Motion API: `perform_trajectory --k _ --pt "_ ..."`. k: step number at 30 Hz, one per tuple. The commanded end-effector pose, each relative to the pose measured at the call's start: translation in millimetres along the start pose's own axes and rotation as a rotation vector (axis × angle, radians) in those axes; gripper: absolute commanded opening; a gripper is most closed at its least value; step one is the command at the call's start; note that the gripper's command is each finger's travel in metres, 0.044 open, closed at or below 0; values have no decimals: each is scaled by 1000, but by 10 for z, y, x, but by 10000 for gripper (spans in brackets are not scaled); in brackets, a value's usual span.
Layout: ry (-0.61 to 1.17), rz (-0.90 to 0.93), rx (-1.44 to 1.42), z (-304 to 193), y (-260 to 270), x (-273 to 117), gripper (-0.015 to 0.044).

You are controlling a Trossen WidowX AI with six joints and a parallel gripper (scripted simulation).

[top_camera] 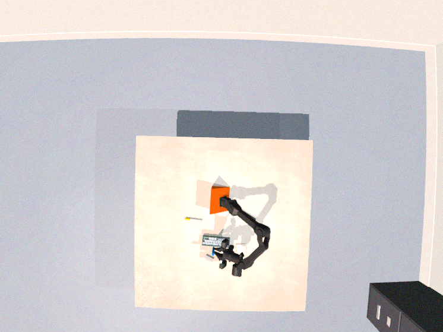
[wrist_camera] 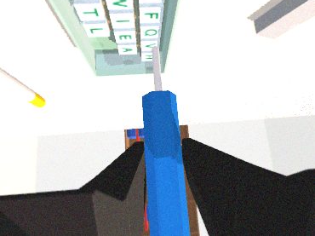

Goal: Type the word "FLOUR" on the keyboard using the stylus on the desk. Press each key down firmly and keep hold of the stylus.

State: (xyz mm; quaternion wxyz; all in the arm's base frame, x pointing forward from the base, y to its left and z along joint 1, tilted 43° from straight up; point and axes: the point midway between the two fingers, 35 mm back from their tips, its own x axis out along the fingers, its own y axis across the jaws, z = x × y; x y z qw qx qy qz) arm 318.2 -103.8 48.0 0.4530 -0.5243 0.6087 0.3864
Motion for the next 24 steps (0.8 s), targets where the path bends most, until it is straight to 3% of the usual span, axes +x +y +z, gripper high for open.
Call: perform_trajectory --k 1,4,7,24 --pt "0 0 0 0 0 0 84" --pt "0 0 0 0 0 0 64" --pt "0 0 -1 7 33 -24 0" --pt "2 -3 -3 206 205 -44 0"
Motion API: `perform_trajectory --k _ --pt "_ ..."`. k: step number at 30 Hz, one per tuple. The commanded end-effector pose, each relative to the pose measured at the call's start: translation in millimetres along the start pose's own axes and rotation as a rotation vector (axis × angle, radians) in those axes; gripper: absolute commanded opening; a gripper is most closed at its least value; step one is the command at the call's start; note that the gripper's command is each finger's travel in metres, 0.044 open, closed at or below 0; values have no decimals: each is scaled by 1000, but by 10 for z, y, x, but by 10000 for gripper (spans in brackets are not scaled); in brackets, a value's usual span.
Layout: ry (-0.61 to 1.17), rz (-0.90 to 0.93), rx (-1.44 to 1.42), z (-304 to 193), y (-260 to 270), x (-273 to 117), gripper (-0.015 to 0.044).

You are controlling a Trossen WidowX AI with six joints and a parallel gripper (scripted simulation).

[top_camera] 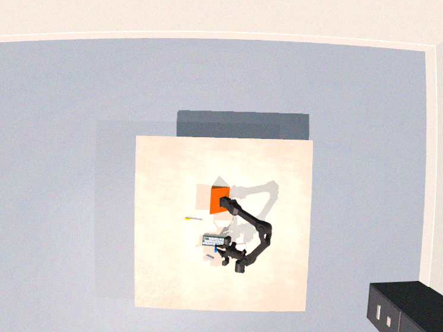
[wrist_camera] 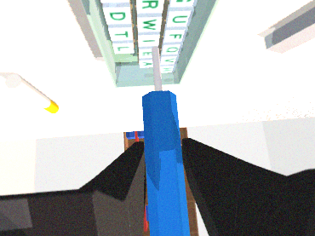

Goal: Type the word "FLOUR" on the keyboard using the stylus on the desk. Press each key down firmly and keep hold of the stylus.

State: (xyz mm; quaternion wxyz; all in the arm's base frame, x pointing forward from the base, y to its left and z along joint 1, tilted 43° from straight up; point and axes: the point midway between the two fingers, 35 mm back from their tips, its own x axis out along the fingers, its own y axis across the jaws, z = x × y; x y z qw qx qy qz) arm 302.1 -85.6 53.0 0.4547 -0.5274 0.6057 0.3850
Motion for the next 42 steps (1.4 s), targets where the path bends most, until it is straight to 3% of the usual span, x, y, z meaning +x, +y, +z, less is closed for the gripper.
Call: perform_trajectory --k 1,4,7,8,42 --pt "2 7 -1 79 20 54 0" --pt "2 7 -1 79 20 54 0" --pt "2 7 -1 108 13 63 79" --pt "2 7 -1 108 13 63 81" --pt "1 7 -1 187 6 91 81"
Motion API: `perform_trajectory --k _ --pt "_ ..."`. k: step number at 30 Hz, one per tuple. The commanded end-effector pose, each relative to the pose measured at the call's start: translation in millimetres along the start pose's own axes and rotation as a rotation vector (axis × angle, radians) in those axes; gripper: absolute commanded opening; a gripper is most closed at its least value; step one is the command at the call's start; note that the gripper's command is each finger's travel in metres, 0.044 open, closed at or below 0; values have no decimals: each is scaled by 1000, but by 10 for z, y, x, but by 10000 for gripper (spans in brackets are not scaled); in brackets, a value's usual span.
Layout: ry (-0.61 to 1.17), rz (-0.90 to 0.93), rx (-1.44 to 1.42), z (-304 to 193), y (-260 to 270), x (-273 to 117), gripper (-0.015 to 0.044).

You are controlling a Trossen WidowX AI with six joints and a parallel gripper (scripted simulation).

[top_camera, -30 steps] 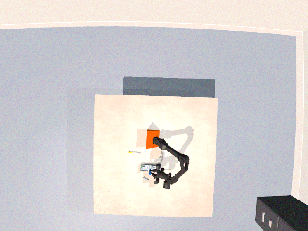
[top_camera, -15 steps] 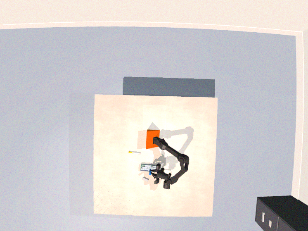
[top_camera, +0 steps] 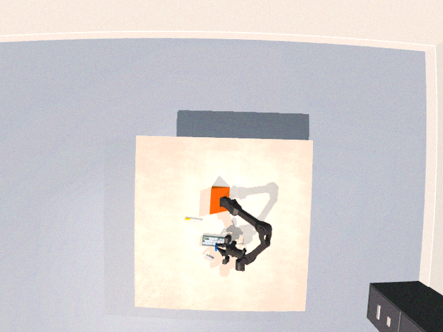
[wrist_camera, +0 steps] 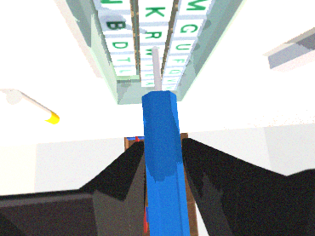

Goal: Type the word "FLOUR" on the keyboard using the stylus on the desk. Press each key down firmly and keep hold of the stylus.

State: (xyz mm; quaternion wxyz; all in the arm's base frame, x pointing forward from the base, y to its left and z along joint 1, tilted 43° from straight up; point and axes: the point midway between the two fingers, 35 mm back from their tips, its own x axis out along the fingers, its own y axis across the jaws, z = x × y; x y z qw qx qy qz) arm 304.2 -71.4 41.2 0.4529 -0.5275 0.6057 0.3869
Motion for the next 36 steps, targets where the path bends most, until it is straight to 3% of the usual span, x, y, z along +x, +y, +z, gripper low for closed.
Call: perform_trajectory --k 1,36 --pt "1 4 3 21 3 23 81" --pt "1 4 3 81 3 58 81"
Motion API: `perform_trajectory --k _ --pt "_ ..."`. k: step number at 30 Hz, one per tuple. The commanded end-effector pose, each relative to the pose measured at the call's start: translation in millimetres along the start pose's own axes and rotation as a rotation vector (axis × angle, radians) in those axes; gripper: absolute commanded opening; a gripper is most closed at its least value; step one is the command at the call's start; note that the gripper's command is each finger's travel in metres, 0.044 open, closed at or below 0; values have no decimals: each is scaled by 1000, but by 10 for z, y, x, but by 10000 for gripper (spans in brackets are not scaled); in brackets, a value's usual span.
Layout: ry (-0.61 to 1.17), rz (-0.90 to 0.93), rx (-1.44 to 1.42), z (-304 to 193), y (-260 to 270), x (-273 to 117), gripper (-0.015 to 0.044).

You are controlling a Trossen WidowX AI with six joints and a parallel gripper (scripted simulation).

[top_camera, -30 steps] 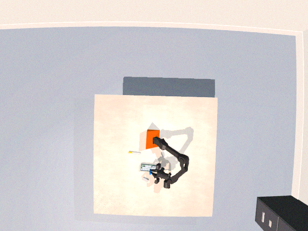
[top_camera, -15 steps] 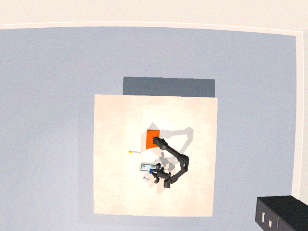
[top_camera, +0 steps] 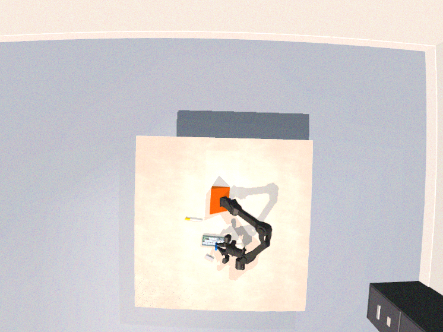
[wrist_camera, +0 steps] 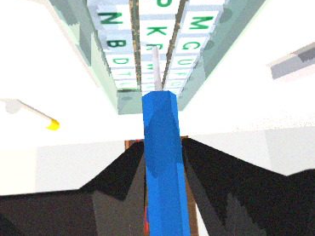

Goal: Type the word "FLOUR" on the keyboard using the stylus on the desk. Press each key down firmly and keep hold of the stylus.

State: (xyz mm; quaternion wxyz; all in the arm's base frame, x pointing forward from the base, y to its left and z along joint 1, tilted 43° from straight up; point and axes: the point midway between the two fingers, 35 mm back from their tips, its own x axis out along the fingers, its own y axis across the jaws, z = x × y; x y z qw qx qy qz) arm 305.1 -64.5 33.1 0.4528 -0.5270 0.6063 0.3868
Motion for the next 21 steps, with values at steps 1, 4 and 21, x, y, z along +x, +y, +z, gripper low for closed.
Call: perform_trajectory --k 1,4,21 --pt "0 2 2 -28 0 -10 81" --pt "1 2 2 -132 -4 -71 81" --pt "-1 7 5 -301 5 -157 81"
